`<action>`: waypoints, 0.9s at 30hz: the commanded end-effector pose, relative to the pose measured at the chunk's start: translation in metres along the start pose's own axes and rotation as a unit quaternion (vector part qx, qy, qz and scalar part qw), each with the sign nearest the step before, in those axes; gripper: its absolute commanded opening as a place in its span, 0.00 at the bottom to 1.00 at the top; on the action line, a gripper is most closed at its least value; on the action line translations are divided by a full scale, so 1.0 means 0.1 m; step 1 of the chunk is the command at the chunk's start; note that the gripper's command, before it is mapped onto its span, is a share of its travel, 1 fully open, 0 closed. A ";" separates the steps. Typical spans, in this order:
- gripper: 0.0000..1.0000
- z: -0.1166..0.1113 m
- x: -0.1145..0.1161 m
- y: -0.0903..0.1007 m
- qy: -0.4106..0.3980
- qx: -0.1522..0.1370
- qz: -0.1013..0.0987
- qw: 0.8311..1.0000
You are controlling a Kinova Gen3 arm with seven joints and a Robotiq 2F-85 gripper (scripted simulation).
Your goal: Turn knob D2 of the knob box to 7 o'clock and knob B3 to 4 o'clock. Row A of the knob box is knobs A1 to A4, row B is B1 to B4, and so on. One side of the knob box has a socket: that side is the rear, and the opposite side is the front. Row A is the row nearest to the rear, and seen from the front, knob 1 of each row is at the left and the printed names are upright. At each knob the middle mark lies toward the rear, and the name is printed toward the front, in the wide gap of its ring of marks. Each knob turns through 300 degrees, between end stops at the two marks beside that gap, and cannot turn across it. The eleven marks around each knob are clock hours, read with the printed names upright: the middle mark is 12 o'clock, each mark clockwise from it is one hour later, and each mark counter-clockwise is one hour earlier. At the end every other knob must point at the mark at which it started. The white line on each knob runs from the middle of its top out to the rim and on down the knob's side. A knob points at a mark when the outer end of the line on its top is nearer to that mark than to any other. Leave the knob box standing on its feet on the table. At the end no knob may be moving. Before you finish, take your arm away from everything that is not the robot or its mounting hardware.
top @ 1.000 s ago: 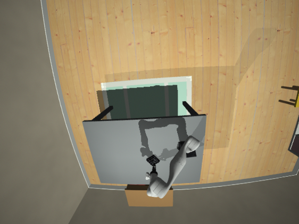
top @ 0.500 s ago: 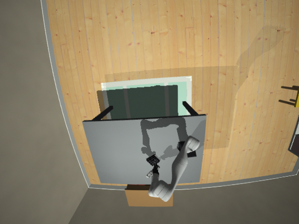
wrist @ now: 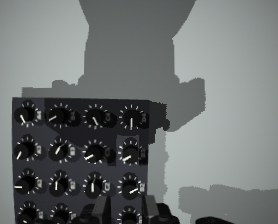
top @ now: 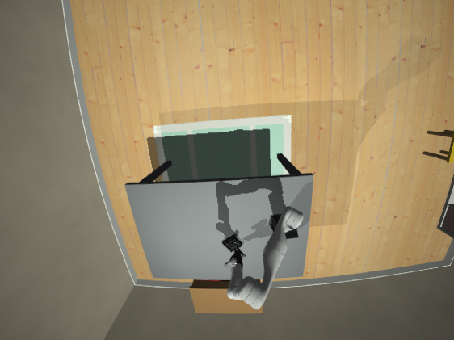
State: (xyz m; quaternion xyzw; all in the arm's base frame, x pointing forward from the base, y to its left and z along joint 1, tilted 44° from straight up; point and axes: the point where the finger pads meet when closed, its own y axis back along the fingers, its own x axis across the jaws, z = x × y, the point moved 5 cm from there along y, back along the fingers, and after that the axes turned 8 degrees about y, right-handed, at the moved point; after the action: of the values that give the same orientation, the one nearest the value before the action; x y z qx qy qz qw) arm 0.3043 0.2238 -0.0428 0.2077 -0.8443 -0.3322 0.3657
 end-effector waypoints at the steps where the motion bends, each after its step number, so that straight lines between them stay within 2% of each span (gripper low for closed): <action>1: 0.19 0.02 0.00 0.03 -0.011 0.002 -0.003 1.000; 27: 0.19 0.02 0.02 0.04 -0.040 0.001 -0.003 0.999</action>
State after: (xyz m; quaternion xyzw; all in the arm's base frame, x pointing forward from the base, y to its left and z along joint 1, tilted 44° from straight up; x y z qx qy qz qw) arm 0.3009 0.2253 -0.0411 0.1966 -0.8584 -0.3399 0.3300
